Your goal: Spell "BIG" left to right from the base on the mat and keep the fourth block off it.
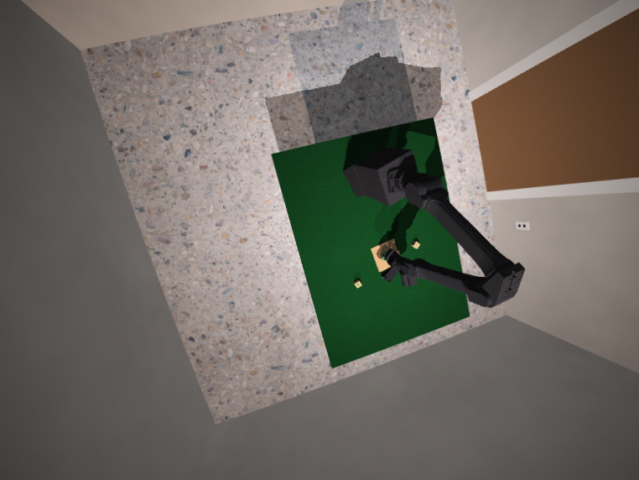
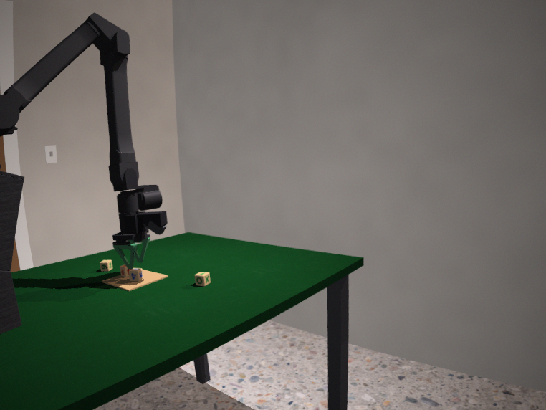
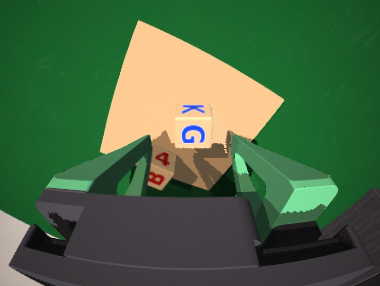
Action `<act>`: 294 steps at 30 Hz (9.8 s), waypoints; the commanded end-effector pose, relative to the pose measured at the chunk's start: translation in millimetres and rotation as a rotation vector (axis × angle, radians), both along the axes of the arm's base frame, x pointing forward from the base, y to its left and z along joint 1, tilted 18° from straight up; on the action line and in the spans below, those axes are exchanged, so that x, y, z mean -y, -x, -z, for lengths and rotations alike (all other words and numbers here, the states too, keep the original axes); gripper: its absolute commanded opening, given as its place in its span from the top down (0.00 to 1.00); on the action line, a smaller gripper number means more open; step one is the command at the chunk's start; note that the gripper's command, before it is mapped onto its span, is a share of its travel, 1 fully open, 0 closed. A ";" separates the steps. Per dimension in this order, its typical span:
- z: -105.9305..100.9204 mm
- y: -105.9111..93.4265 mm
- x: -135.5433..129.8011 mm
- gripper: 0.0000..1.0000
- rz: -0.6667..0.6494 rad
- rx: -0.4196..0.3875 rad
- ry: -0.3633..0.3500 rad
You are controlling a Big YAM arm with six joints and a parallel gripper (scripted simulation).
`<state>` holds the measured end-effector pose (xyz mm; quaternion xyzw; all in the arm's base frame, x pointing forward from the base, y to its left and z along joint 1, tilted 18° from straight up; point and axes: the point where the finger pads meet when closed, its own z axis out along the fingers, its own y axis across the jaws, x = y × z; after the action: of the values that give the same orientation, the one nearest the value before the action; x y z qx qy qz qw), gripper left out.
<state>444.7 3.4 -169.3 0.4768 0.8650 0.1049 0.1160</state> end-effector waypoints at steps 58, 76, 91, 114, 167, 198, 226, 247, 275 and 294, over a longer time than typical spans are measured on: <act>41.4 -11.1 -5.2 0.54 0.000 -0.002 0.004; 41.4 -11.0 -5.2 0.73 0.000 -0.002 0.004; 41.4 -11.0 -5.2 0.73 0.000 -0.002 0.004; -47.5 11.0 7.9 0.73 0.002 0.010 0.005; -55.5 12.6 30.3 0.73 -1.244 0.090 0.403; -54.7 13.0 41.1 0.73 -2.461 0.181 0.766; 4.9 -7.0 27.3 0.73 -2.459 0.186 0.785; 38.8 -12.7 27.1 0.73 -2.462 0.181 0.771; 39.0 -11.6 23.1 0.73 -2.464 0.183 0.773; 39.4 -9.7 24.7 0.73 -2.463 0.181 0.768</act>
<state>457.1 -24.4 -203.4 -0.7015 0.6956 -0.0819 0.1317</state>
